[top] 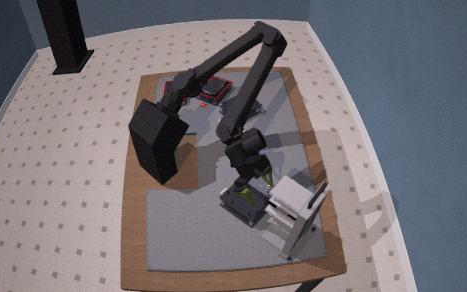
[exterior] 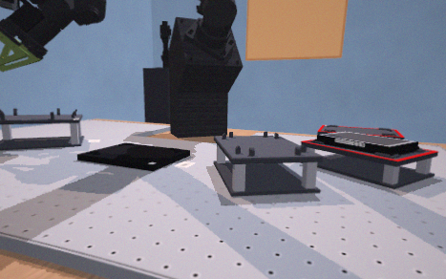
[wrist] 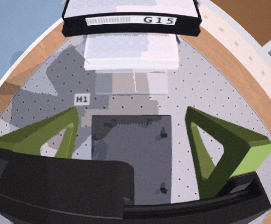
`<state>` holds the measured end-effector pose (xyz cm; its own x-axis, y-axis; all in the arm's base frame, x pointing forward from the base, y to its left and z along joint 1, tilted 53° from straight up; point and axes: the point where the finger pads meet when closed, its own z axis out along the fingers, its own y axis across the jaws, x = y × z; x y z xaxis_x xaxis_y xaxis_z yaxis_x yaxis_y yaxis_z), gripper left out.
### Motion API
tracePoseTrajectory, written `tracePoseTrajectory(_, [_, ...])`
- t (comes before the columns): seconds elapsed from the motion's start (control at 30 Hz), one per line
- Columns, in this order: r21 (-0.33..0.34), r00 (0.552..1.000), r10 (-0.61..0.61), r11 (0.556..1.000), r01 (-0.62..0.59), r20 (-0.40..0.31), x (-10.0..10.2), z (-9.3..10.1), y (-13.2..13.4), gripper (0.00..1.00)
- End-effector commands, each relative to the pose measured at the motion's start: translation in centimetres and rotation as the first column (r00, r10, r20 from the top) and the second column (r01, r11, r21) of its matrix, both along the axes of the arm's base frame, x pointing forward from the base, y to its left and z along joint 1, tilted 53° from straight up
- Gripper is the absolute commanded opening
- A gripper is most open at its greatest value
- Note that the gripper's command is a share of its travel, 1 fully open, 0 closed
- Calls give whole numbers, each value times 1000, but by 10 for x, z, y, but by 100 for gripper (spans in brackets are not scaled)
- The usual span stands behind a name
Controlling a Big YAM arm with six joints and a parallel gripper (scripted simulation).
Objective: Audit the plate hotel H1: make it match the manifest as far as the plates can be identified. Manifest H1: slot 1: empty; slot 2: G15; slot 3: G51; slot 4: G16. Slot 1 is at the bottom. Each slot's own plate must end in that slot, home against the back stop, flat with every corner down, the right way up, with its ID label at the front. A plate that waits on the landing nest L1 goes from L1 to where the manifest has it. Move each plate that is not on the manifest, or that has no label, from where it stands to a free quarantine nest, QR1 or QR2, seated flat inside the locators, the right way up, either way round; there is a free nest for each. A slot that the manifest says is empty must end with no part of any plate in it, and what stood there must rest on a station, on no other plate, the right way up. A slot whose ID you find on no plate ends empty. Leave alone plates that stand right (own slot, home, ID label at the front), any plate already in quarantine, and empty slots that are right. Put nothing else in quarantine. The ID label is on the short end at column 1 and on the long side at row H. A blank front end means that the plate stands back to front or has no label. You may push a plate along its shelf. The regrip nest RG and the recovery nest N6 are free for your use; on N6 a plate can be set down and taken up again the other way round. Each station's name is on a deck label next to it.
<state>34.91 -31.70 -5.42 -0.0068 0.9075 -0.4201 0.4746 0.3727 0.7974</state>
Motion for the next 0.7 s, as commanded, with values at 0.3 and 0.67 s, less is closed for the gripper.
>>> tracePoseTrajectory(0.3, [1, 1000, -5, 1000, 5, 8, 16, 2, -19, 100])
tracePoseTrajectory(0.67, [1, 1000, -7, 1000, 7, 8, 23, 2, -29, 100])
